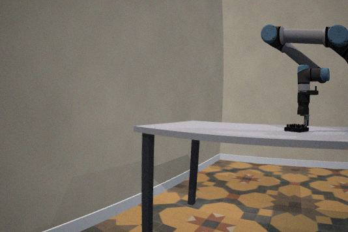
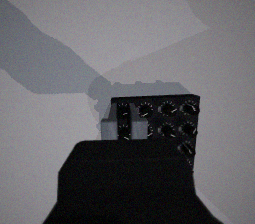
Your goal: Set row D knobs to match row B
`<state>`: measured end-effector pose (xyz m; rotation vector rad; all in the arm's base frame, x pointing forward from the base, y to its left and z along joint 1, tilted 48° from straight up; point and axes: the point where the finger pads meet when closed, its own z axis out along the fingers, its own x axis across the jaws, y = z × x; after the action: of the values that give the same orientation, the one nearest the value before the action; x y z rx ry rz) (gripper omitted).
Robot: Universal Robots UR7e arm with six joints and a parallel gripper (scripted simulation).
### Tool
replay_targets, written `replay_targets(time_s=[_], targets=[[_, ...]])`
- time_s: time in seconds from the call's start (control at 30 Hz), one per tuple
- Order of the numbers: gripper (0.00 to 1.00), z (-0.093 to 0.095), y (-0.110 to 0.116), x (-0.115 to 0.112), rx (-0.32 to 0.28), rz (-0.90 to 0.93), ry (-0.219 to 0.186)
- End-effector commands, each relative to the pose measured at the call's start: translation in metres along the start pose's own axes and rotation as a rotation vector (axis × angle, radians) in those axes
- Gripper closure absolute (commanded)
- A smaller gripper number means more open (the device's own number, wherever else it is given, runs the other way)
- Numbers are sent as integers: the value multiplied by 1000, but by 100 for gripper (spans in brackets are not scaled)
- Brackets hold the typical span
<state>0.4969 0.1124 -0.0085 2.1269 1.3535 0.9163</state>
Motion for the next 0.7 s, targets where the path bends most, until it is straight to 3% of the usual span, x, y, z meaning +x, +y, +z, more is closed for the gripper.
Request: replay_targets(time_s=[0.0,0.3,0.67], targets=[[70,0,0,0,0,-68,1],[70,0,0,0,0,-226,1],[70,0,0,0,0,-251,1]])
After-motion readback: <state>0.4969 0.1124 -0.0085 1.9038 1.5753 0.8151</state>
